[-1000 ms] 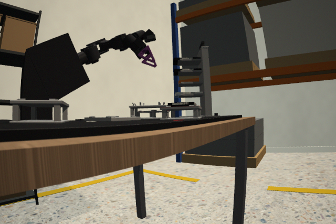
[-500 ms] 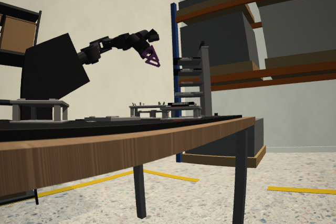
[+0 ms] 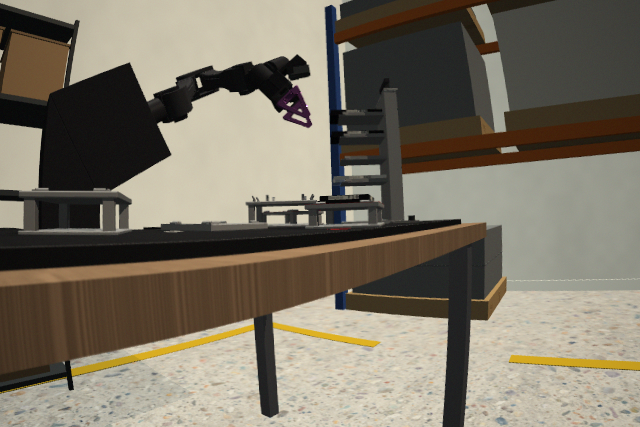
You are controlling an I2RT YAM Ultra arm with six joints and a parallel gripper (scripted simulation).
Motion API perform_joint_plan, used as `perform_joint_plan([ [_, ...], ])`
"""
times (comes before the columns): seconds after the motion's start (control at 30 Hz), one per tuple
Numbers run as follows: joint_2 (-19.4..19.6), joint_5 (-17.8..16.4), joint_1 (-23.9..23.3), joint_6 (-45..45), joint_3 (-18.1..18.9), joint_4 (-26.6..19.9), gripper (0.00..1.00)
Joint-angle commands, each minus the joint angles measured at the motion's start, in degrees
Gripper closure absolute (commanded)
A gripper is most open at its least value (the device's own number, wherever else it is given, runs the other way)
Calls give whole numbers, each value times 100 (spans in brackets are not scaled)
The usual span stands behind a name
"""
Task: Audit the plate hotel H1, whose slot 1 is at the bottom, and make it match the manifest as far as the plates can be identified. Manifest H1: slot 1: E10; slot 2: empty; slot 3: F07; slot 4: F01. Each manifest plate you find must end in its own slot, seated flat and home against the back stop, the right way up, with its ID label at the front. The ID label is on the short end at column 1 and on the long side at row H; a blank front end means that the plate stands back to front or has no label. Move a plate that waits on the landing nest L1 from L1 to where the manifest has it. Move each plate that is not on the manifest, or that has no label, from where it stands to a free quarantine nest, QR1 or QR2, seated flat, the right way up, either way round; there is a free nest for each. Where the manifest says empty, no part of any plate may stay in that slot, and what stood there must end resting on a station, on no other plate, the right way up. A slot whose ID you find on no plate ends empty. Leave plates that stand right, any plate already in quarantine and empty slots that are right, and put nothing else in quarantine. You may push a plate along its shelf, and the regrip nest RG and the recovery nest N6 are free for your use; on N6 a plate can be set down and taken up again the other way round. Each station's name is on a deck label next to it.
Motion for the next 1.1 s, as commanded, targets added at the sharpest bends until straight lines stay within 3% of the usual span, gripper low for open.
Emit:
perform_joint_plan([
  [0.0,77,122,8,-6,132,84,0],
  [1.07,966,340,224,-29,870,222,0],
])
